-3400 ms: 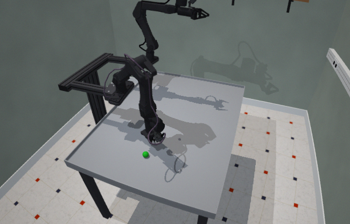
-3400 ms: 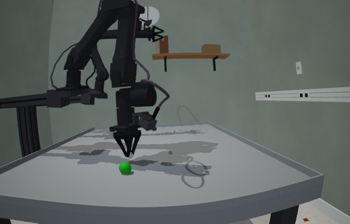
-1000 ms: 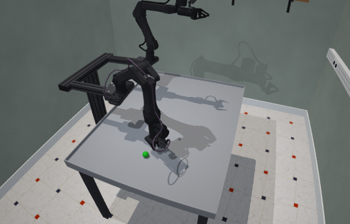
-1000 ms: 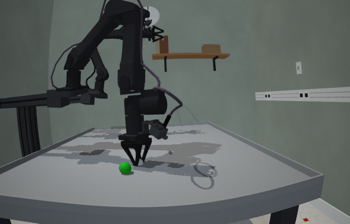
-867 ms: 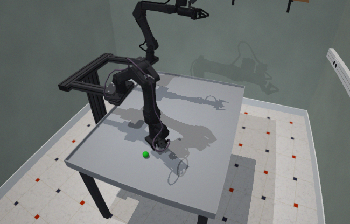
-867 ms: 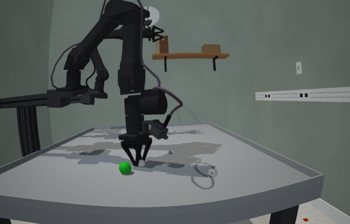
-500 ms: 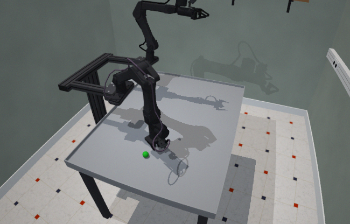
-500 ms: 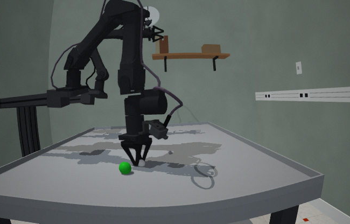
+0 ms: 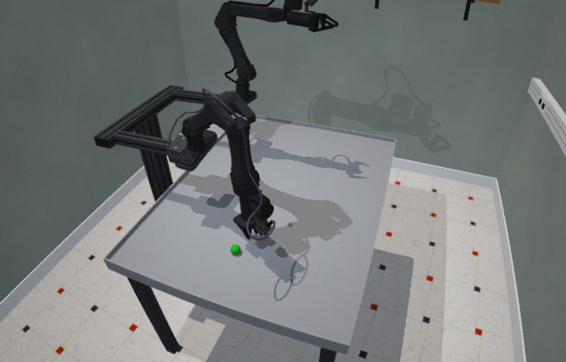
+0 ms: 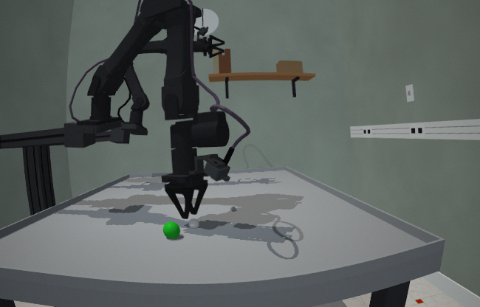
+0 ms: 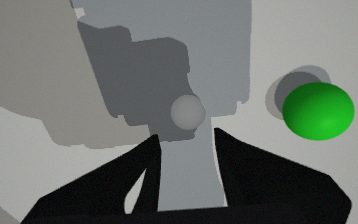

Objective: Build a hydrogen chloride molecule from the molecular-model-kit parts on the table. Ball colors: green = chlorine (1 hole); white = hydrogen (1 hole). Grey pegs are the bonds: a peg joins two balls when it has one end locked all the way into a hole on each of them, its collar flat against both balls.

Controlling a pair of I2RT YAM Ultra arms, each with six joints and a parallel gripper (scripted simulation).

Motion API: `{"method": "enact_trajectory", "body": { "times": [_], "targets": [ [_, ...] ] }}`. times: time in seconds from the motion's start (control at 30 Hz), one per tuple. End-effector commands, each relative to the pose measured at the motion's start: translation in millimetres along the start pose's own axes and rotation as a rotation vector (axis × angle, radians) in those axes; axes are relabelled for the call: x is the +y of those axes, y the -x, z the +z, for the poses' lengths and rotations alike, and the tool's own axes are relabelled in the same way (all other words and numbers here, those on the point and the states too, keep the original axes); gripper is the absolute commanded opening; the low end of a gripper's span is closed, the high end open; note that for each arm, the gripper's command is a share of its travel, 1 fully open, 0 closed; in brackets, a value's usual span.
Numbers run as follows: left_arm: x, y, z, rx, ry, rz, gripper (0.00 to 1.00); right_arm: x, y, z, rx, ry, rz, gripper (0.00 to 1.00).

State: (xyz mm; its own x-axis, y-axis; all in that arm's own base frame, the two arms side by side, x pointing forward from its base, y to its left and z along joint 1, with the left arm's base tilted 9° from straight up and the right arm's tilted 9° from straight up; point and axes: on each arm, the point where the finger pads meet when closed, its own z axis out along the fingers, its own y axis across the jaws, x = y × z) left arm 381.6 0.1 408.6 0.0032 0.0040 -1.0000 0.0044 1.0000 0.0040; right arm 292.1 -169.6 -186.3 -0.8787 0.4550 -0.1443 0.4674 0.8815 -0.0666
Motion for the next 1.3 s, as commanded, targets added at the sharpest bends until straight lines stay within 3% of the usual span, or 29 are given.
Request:
{"method": "enact_trajectory", "body": {
  "times": [0.0,0.23,0.53,0.57,0.67,0.83,1.03,1.27],
  "targets": [
    [-3,6,-9,-0.009,-0.017,0.009,1.0,3,-4,-20,0.011,-0.007,-0.006,0.39],
    [-3,6,-9,-0.009,-0.017,0.009,1.0,3,-16,-46,0.039,-0.007,-0.005,0.39],
    [-3,6,-9,-0.009,-0.017,0.009,1.0,1,19,-53,-0.057,-0.005,0.001,0.39],
    [-3,6,-9,-0.009,-0.017,0.009,1.0,1,26,-55,-0.075,-0.005,0.003,0.54],
    [-3,6,-9,-0.009,-0.017,0.009,1.0,1,30,-54,-0.08,-0.005,0.003,0.54],
    [-3,6,-9,-0.009,-0.017,0.009,1.0,-1,10,-46,-0.03,-0.007,-0.001,0.54],
    [-3,6,-9,-0.009,-0.017,0.009,1.0,-5,10,-40,-0.011,0.003,-0.102,0.54],
    [-3,6,-9,-0.009,-0.017,0.009,1.0,-15,27,-53,-0.064,-0.005,-0.313,0.54]
  ]
}}
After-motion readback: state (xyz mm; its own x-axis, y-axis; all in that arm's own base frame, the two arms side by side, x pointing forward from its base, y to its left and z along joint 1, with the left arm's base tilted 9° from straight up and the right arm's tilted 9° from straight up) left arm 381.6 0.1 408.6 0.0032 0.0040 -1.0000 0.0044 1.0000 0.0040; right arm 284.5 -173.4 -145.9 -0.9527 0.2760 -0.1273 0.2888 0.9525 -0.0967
